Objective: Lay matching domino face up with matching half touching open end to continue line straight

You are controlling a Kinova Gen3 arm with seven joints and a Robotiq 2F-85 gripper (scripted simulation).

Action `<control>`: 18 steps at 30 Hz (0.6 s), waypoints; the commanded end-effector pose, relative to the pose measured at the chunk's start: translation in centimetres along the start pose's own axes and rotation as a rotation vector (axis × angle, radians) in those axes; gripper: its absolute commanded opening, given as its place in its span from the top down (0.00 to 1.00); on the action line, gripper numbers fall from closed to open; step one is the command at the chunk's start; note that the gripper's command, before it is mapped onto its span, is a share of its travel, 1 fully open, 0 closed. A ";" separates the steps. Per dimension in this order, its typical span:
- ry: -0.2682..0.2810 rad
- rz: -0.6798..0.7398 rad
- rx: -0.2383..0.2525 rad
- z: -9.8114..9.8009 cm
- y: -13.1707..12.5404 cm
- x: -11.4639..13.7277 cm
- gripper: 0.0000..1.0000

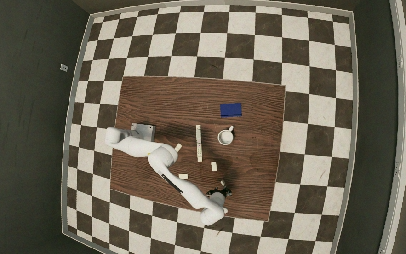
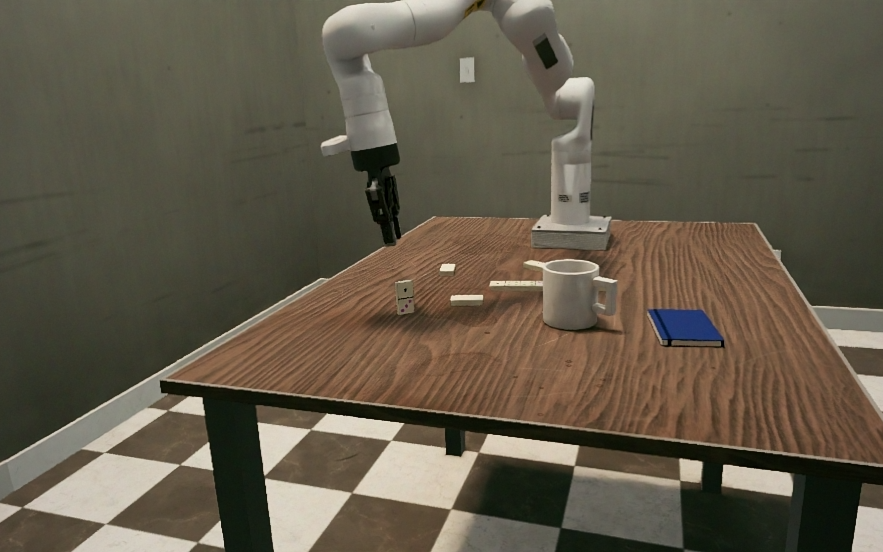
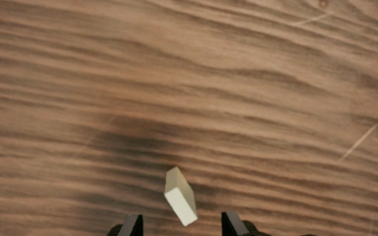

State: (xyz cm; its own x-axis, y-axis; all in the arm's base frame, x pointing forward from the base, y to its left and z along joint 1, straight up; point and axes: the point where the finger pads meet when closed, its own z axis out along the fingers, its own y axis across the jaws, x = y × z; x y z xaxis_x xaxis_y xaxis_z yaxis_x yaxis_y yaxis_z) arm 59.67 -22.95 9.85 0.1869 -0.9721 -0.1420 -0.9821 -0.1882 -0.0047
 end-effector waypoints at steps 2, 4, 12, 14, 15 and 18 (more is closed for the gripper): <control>0.001 0.000 0.002 -0.1 0.0 0.0 0.50; 0.001 0.000 0.002 -0.1 0.0 0.0 0.50; 0.001 -0.001 0.002 -0.1 0.0 0.0 0.50; 0.001 -0.002 0.002 -0.1 0.0 0.0 0.50; 0.001 -0.003 0.002 -0.1 0.0 0.0 0.50; 0.002 -0.009 0.002 -0.1 0.0 0.0 0.50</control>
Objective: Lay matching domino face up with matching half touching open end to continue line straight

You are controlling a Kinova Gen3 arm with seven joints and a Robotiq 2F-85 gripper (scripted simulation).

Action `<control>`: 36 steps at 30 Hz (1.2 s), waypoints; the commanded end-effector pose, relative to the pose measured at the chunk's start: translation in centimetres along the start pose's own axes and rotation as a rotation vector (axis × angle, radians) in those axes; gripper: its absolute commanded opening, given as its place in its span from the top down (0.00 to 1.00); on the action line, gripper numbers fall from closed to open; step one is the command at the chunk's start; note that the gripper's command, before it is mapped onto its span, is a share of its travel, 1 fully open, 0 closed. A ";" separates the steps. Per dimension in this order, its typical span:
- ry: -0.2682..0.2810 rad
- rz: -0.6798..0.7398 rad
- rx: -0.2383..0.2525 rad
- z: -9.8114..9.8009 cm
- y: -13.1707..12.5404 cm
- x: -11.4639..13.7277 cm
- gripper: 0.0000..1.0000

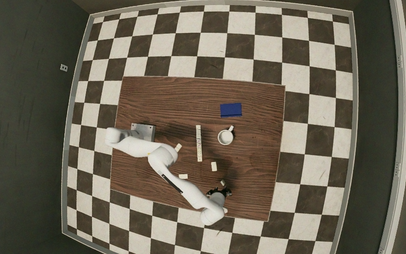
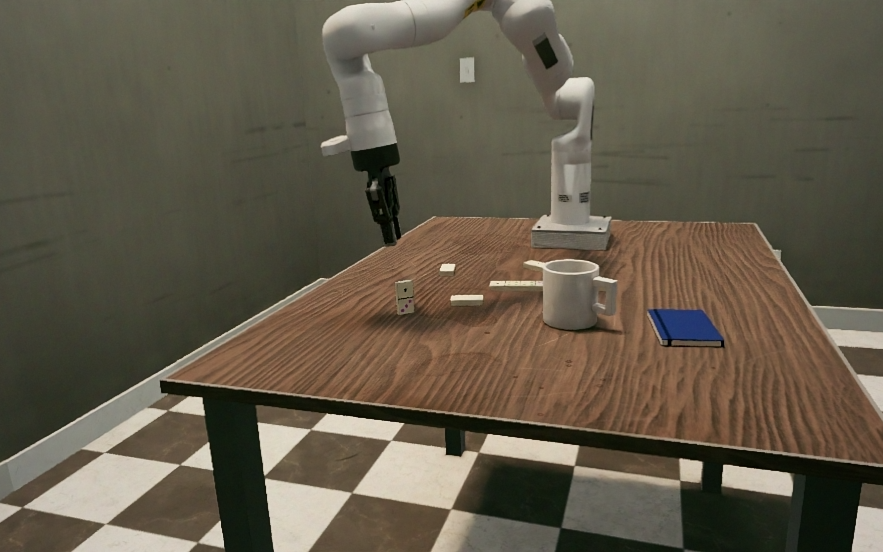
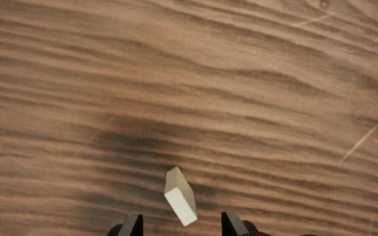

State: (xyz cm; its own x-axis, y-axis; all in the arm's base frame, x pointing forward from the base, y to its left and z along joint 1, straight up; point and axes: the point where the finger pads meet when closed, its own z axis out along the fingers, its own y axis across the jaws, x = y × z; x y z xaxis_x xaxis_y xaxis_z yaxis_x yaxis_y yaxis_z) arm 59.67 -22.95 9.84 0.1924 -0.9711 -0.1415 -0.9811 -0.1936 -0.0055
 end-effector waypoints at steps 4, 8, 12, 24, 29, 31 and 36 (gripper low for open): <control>0.003 -0.022 0.002 -0.1 0.0 0.0 0.50; 0.004 -0.037 0.002 -0.1 0.0 0.0 0.50; 0.007 -0.079 0.002 0.0 0.0 0.0 0.50; 0.020 -0.261 0.000 0.2 -0.1 0.0 0.50; 0.029 -0.393 -0.003 0.4 -0.1 0.0 0.50; 0.033 -0.452 -0.005 0.4 -0.1 0.0 0.50; 0.044 -0.615 -0.012 0.7 -0.1 0.0 0.50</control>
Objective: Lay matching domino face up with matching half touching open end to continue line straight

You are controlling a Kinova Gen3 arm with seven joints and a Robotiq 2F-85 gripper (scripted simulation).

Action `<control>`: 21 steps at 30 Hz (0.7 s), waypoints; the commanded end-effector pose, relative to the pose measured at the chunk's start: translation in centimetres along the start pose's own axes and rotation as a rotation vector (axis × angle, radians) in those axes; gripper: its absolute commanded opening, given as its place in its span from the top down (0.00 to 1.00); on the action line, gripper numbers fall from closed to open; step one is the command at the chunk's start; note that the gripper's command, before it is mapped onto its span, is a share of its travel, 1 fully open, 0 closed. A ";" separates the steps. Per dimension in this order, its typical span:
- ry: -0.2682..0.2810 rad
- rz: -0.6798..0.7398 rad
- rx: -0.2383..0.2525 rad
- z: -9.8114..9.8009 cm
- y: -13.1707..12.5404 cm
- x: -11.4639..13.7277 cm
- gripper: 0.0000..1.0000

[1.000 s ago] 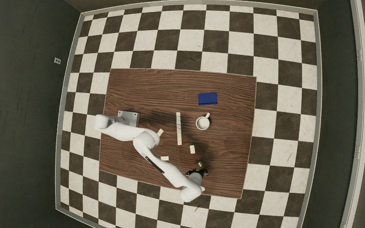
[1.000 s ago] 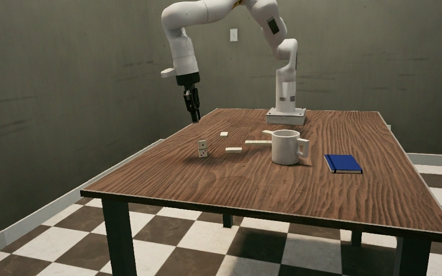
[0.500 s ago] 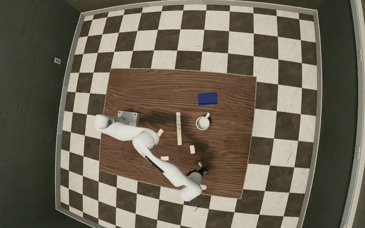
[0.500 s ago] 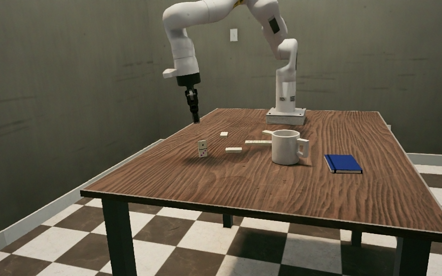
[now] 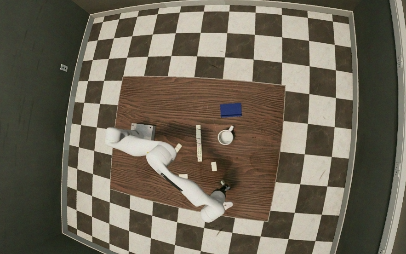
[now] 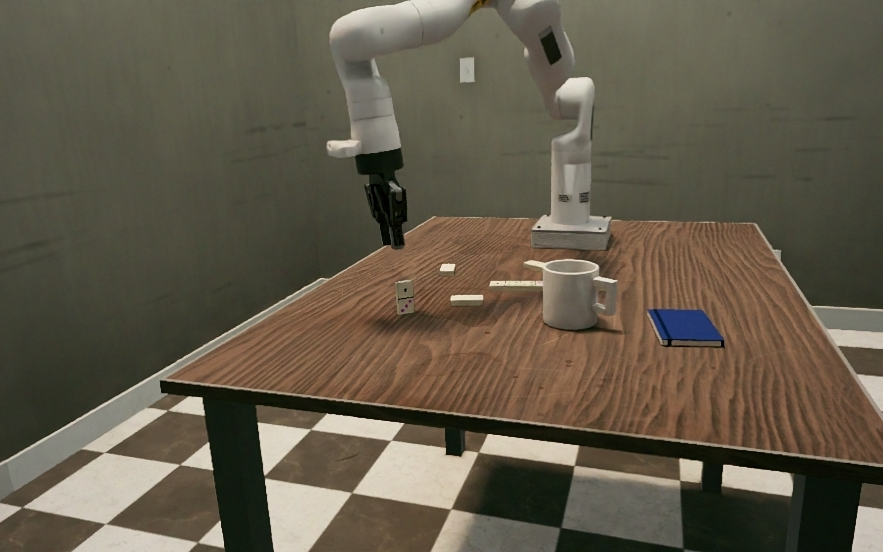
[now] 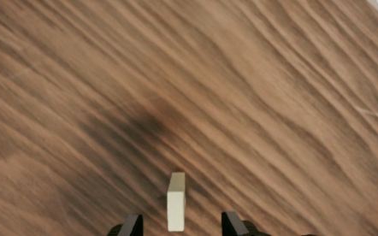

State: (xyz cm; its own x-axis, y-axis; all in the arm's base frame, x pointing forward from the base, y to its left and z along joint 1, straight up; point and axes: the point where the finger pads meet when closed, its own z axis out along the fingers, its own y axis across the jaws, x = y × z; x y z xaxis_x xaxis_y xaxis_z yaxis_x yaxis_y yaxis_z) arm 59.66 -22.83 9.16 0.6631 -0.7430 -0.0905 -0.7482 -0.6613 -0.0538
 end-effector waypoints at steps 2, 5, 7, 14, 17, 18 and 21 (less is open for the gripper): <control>0.015 -0.155 -0.002 0.1 -0.1 0.0 0.50; 0.016 -0.191 -0.004 0.1 -0.1 0.0 0.50; 0.020 -0.264 -0.007 0.2 -0.1 -0.1 0.50; 0.031 -0.531 -0.024 0.6 -0.2 -0.2 0.50; 0.035 -0.646 -0.032 0.7 -0.2 -0.3 0.50; 0.036 -0.684 -0.035 0.8 -0.2 -0.3 0.50; 0.037 -0.722 -0.038 0.8 -0.3 -0.3 0.50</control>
State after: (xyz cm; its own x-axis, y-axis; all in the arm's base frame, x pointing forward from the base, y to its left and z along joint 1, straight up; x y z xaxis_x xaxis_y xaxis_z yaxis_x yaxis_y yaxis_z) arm 59.60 -22.34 8.26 0.9863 -0.1625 -0.0271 -0.1638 -0.9850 -0.0534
